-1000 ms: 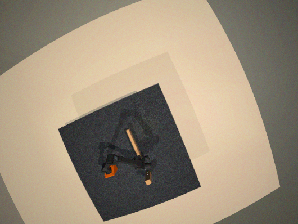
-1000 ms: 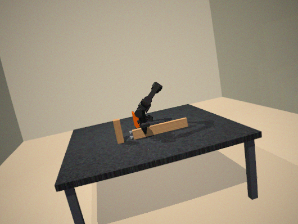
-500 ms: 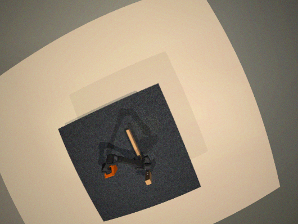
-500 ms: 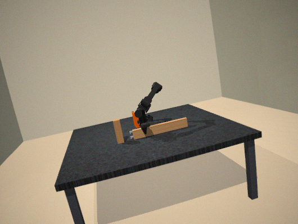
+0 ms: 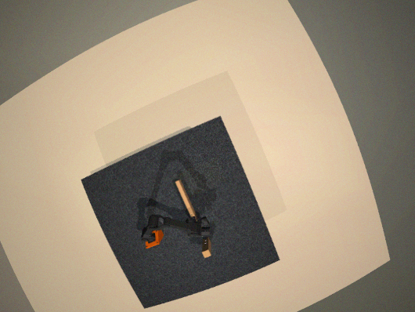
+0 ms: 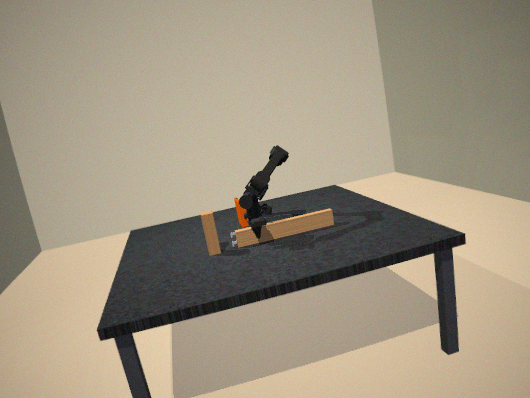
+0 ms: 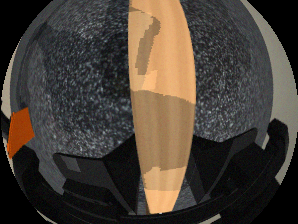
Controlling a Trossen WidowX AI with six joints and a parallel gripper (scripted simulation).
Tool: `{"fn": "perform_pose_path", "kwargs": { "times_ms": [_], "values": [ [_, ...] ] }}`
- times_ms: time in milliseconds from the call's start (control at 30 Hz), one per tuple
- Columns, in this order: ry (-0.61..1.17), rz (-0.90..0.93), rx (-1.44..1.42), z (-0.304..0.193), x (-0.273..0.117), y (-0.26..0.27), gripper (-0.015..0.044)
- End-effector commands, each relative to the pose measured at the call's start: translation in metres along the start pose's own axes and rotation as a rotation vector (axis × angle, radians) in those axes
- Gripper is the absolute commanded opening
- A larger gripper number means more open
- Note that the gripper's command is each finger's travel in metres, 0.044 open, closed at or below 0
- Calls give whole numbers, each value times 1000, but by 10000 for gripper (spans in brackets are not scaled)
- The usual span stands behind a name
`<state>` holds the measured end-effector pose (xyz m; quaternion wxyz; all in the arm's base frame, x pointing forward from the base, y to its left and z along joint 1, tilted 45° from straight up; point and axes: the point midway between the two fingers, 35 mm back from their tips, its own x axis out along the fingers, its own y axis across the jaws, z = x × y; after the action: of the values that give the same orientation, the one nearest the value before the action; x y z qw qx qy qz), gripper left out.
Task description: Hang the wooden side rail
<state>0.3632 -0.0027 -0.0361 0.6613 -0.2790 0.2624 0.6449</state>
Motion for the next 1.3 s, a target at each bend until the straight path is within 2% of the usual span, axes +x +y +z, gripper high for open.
{"fn": "perform_pose_path", "kwargs": {
  "times_ms": [0,1267],
  "values": [
    [2,-3,-15,-1,-3,0,0],
    [2,-3,-15,-1,-9,0,0]
  ]
}}
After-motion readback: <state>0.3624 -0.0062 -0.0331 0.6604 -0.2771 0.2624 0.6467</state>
